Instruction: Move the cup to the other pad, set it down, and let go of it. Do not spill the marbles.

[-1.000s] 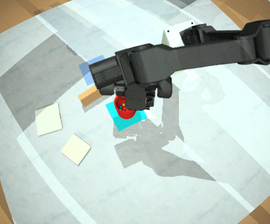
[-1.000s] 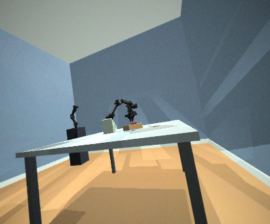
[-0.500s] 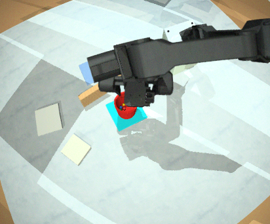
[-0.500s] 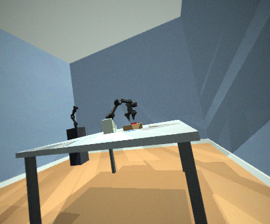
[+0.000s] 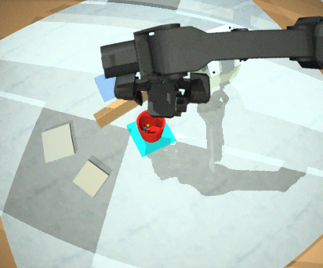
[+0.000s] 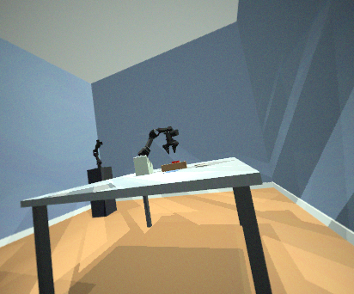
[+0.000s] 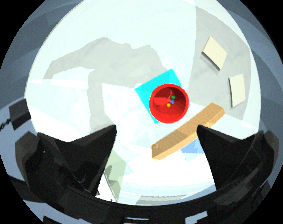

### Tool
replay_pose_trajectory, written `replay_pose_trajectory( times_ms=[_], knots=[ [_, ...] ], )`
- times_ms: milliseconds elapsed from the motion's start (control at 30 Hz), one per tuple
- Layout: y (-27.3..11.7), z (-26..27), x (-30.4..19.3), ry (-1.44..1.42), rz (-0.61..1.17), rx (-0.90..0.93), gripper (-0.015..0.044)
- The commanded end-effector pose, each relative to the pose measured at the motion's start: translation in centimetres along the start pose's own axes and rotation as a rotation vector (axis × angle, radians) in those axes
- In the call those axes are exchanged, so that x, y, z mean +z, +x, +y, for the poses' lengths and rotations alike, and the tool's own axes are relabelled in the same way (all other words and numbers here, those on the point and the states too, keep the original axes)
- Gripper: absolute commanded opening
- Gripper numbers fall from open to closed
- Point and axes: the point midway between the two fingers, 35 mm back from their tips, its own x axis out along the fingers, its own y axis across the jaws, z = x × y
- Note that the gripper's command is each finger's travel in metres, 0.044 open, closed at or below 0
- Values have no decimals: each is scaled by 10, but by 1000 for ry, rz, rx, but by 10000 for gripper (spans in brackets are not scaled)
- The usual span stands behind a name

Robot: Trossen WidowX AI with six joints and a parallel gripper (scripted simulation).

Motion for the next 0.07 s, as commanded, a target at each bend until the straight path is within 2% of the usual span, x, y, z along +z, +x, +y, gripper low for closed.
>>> replay_pose_trajectory(
  times_ms=[0, 33],
  knots=[
    [1, 0, 0, 2, 0, 1, 440],
    [1, 0, 0, 2, 0, 1, 440]
  ],
)
